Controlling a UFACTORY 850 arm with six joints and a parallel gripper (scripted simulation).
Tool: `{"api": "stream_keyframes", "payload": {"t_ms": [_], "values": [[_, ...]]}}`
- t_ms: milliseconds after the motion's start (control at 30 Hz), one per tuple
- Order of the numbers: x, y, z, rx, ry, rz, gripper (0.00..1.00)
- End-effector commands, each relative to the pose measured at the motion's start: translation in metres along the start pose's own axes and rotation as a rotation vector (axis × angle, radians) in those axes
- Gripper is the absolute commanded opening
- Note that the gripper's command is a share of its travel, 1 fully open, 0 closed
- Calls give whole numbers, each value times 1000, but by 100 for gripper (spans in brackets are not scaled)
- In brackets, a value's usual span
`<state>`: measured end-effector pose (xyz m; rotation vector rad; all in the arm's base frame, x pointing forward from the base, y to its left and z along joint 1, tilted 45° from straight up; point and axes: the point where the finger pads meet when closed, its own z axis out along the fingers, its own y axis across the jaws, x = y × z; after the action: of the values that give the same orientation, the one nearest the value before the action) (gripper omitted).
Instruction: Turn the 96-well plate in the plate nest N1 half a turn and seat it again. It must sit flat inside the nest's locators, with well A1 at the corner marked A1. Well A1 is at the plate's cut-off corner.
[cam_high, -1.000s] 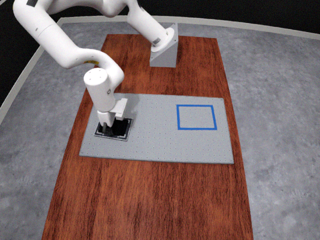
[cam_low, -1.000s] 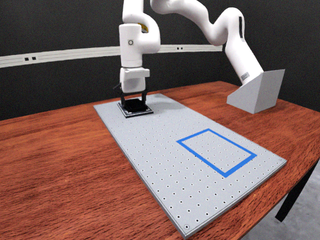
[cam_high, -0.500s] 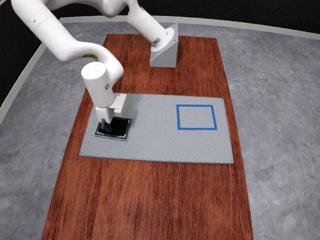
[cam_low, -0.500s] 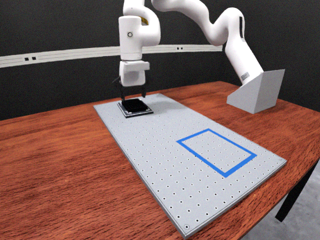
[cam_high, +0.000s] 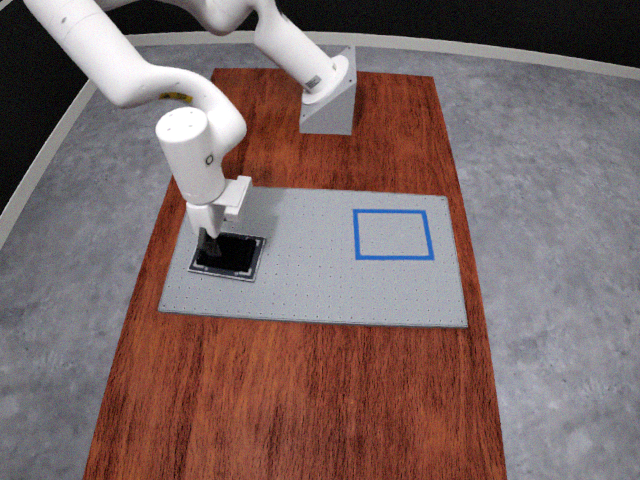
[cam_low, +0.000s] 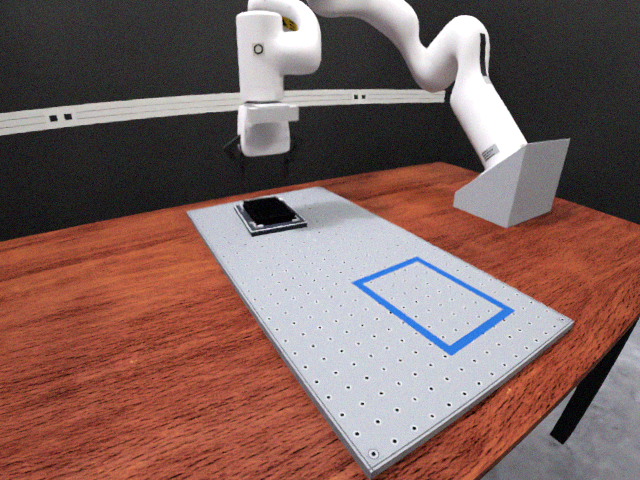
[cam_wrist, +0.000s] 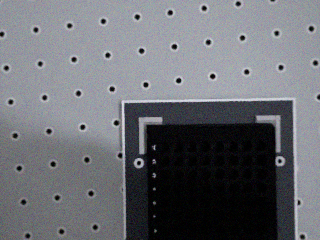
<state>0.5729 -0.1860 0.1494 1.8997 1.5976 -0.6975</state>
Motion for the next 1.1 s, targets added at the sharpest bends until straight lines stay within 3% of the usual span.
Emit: {"api": "stream_keyframes", "payload": {"t_ms": [0, 133, 1067], "values": [[0, 1, -17, -1, 0, 1, 100], [0, 1, -27, -1, 0, 1, 100], [0, 1, -27, -1, 0, 1, 100]]}}
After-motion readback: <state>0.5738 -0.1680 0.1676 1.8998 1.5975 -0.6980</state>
